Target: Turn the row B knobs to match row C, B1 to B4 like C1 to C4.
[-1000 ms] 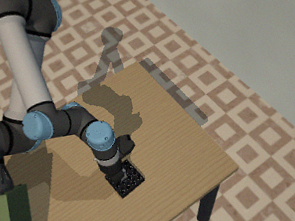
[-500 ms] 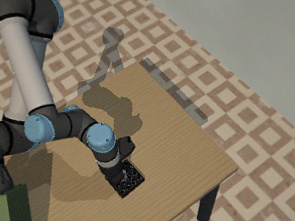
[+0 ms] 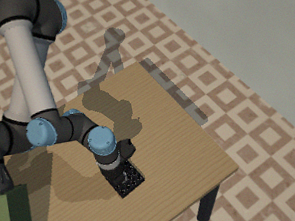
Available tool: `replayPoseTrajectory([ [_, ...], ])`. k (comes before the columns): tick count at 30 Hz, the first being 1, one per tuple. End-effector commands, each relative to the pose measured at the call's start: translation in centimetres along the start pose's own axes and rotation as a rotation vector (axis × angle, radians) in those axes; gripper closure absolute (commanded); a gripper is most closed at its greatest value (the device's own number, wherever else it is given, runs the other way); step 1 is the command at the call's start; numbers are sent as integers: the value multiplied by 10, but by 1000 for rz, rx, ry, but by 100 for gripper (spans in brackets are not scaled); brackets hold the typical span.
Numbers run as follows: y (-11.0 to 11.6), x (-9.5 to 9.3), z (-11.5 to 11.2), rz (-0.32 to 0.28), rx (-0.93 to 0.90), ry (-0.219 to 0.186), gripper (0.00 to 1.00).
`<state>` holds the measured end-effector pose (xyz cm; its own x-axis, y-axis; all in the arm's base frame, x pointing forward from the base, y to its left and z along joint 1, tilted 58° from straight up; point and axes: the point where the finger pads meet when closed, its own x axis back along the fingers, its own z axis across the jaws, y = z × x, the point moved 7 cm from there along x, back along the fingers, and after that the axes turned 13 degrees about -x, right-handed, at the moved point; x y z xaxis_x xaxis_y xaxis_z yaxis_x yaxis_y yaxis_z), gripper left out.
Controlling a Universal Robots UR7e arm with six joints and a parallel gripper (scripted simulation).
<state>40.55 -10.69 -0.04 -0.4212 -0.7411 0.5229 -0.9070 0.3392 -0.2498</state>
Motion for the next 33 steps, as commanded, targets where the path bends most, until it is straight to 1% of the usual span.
replayPoseTrajectory([
  [1,0,-6,0,1,0,1,54],
  [14,0,-12,0,1,0,1,54],
  [33,0,-13,0,1,0,1,54],
])
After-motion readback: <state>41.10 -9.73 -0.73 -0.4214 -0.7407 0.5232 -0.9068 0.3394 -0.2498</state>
